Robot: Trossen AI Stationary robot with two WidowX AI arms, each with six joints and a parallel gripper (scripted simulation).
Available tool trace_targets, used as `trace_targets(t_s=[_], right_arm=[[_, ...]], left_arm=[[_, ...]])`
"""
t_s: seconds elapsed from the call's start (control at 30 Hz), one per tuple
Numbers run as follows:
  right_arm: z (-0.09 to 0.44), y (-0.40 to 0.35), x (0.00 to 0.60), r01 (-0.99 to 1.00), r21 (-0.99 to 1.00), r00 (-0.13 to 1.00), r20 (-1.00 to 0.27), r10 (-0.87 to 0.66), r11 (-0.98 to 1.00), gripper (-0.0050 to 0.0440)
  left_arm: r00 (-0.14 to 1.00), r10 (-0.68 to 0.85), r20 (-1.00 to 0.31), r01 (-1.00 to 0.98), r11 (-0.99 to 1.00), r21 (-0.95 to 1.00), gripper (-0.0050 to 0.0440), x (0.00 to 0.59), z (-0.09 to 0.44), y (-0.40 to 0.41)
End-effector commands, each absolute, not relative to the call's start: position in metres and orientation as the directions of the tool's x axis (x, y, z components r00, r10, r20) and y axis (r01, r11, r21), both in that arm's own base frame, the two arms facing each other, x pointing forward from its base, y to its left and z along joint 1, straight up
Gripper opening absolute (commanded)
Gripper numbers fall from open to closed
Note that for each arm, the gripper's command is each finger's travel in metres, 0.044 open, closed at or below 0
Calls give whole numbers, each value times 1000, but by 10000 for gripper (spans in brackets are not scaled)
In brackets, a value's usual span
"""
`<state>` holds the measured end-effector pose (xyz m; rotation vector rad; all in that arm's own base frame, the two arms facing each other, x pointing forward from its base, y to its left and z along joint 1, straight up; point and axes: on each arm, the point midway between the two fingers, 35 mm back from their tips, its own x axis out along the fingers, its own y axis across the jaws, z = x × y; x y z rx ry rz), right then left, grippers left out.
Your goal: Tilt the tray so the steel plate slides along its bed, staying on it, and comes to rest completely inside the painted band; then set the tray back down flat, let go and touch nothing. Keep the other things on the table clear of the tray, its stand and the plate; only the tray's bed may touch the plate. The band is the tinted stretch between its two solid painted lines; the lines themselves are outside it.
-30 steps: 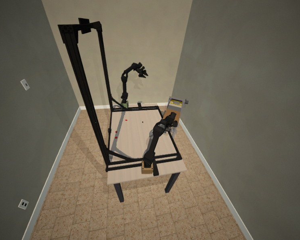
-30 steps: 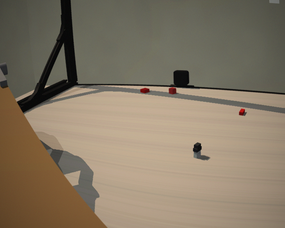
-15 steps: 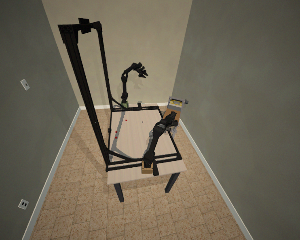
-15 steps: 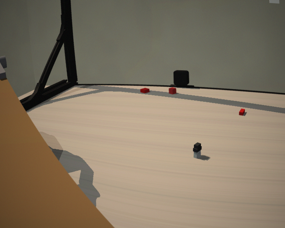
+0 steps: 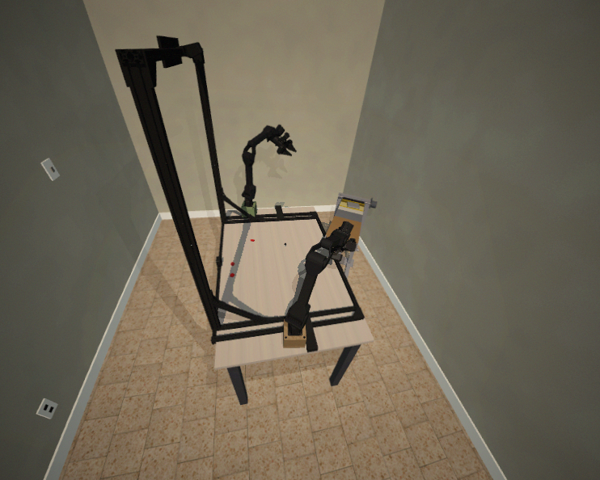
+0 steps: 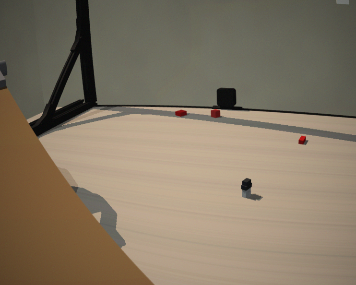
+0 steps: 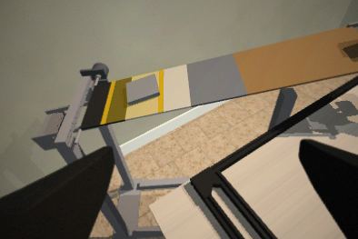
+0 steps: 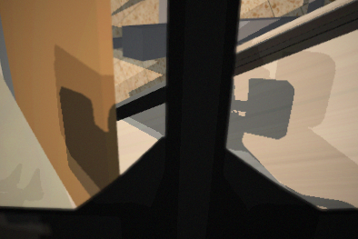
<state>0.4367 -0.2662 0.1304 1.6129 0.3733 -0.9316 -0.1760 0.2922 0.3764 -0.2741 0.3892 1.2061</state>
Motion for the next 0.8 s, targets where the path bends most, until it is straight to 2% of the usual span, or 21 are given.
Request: trace_targets(t_s=[0.0, 0.2, 0.47, 0.77], right_arm=[[136, -268, 439, 647, 719, 669, -695, -264, -255, 0], [50, -263, 427, 687, 674, 627, -739, -247, -271, 0], [53, -263, 427, 736, 612, 569, -791, -225, -290, 0], [76, -264, 429, 723, 629, 585, -777, -231, -285, 0]], left_arm=[[303, 849, -432, -942, 337, 0, 440, -176, 376, 292], [303, 849, -432, -942, 337, 0, 440, -176, 376, 292], [303, 849, -432, -942, 337, 0, 440, -176, 376, 292], [303, 849, -432, -942, 337, 0, 440, -176, 376, 292]])
